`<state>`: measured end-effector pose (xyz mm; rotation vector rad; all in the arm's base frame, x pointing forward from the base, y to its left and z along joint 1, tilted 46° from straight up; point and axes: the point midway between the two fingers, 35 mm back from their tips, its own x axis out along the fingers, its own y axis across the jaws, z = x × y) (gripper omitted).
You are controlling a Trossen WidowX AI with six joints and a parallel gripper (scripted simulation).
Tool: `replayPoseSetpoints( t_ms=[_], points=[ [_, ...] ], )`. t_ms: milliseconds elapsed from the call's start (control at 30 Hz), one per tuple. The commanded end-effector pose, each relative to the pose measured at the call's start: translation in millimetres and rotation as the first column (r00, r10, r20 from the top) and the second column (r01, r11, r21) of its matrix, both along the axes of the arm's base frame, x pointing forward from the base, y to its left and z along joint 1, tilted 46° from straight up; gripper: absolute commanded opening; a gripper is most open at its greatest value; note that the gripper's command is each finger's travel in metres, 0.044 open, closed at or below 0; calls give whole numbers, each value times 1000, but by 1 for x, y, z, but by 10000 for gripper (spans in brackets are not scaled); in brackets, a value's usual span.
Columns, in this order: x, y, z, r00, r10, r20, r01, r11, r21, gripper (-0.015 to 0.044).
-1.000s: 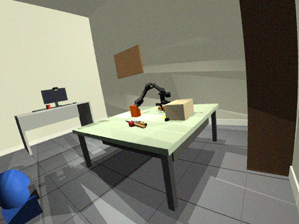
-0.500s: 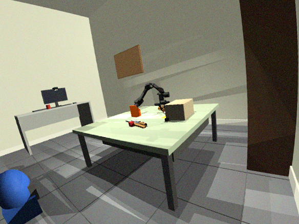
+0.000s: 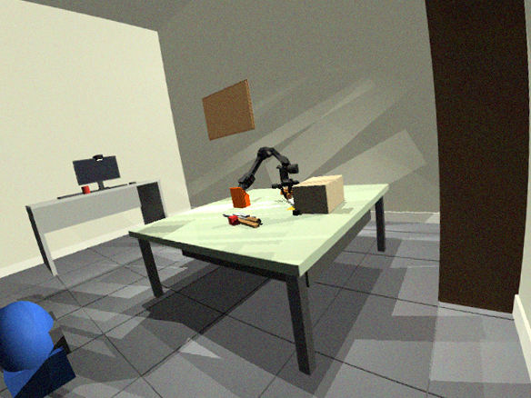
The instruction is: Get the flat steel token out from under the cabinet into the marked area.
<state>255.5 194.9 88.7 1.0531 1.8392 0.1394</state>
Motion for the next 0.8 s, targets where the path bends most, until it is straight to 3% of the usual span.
replayPoseSetpoints(
  t_ms=[0,767],
  points=[
    [2,-8,-6,1000,-7,8,7,1000,-4,0],
    [1,-34,-33,1000,-7,8,7,1000,-6,0]
  ],
)
